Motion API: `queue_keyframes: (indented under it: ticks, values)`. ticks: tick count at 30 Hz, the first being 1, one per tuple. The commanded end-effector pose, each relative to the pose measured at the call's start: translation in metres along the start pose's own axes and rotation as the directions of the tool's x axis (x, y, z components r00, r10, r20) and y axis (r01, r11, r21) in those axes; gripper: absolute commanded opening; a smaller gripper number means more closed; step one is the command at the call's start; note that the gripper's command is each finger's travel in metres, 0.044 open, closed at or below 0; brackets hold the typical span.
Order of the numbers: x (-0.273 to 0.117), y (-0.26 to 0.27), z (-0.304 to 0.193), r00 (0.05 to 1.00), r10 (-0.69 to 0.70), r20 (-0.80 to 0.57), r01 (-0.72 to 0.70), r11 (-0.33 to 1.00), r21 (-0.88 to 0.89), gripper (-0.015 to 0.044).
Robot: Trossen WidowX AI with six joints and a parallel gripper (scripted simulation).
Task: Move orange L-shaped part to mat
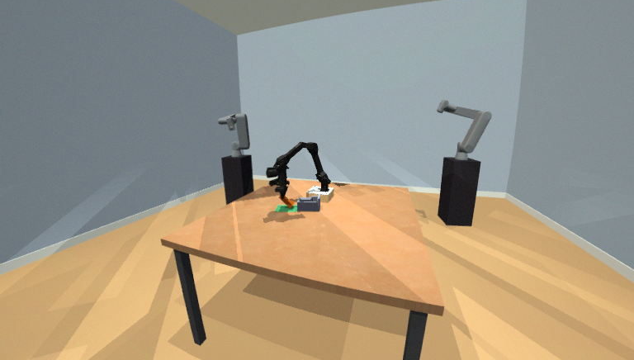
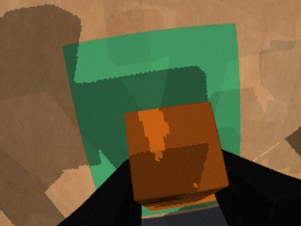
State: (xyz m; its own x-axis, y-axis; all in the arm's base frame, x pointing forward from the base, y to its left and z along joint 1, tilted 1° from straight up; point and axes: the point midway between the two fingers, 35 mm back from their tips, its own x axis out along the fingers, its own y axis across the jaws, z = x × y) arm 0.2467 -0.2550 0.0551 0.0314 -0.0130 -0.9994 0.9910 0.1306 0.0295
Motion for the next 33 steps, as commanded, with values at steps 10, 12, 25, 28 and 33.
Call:
queue_keyframes:
  ticks: [10,12,25,28,33]
  values:
    - [0.004,0.000,0.000,1.000,-0.006,-0.004,0.006,1.000,-0.005,0.0000]
    - [0.004,0.000,0.000,1.000,-0.006,-0.004,0.006,1.000,-0.005,0.0000]
    - [0.002,0.000,0.000,1.000,-0.002,-0.003,0.002,1.000,0.000,0.0131]
    - [0.002,0.000,0.000,1.000,-0.002,-0.003,0.002,1.000,0.000,0.0210]
    - [-0.019,0.001,0.002,1.000,-0.003,-0.003,0.003,1.000,-0.001,0.0341]
